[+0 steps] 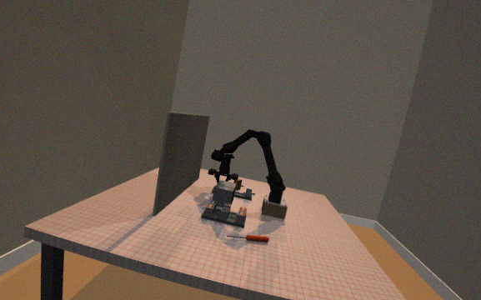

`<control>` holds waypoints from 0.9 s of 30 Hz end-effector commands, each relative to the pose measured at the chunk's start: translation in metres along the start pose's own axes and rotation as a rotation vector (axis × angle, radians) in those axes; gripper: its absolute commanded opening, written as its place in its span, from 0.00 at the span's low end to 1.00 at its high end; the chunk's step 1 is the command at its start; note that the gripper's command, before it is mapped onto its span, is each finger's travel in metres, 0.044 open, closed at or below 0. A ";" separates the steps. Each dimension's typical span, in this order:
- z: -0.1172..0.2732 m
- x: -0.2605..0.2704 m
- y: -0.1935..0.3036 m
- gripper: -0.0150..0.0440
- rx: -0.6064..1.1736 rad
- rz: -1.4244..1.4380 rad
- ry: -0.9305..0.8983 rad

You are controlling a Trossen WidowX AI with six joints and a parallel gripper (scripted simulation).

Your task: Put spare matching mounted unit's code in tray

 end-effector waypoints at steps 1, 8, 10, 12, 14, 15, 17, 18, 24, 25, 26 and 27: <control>-0.004 -0.002 0.001 0.25 0.000 -0.002 0.006; -0.002 0.000 0.000 0.52 0.000 0.000 0.000; -0.002 0.000 0.000 0.61 0.000 0.000 0.000; -0.002 0.000 0.000 0.70 0.000 0.000 0.000; -0.002 0.000 0.000 0.79 0.000 0.000 0.000; -0.002 0.000 0.000 0.83 0.000 0.000 0.000; -0.002 0.000 0.000 0.92 0.000 0.000 0.000; -0.002 0.000 0.000 0.97 0.000 0.000 0.000; 0.079 0.002 -0.001 1.00 0.000 -0.002 0.004; 0.093 0.001 0.000 1.00 0.000 -0.002 0.004; 0.102 0.000 0.000 1.00 0.000 -0.002 0.005; 0.105 -0.001 0.000 1.00 0.000 -0.002 0.005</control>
Point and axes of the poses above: the point midway between the two fingers, 35 mm back from their tips, its own z axis back along the fingers, its own x axis across the jaws, y = z × x, the point moved 1 cm from there along z, back along the fingers, and after that the axes turned 1 degree about -z, right-handed, at the moved point
